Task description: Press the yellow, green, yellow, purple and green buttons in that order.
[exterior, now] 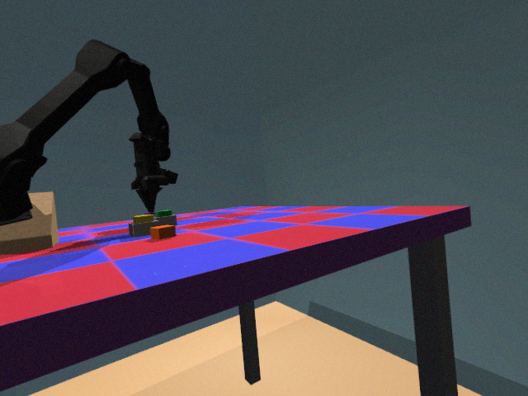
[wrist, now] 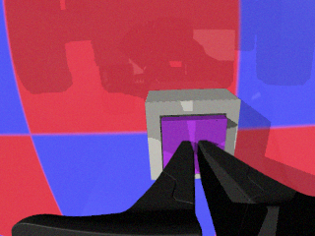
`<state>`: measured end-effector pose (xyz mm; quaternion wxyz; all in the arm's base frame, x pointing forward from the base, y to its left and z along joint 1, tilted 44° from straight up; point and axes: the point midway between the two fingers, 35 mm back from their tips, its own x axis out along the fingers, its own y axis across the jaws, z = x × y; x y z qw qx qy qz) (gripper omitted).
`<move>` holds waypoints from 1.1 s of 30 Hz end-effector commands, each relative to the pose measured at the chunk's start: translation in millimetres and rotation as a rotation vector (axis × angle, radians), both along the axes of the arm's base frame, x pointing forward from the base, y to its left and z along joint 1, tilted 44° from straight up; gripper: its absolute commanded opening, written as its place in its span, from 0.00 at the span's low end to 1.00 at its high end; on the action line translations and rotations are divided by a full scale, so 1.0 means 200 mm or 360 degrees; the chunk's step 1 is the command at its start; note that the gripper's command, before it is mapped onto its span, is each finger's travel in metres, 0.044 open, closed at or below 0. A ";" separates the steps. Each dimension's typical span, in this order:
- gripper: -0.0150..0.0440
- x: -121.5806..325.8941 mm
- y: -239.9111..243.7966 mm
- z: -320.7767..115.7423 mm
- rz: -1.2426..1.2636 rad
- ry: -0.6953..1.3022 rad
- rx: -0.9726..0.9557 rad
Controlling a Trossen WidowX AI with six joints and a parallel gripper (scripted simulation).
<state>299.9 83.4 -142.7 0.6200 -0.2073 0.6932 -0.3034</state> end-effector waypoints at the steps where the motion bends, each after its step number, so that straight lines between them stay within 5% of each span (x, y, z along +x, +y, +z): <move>1: 0.29 0.00 0.00 0.00 0.0007 0.0006 -0.0004; 18: 0.29 0.03 0.12 0.13 0.0007 0.0006 -0.0001; 24: 0.29 0.07 0.32 0.35 0.0007 0.0008 0.0002; 33: 0.29 0.07 0.14 0.53 0.0009 0.0009 0.0003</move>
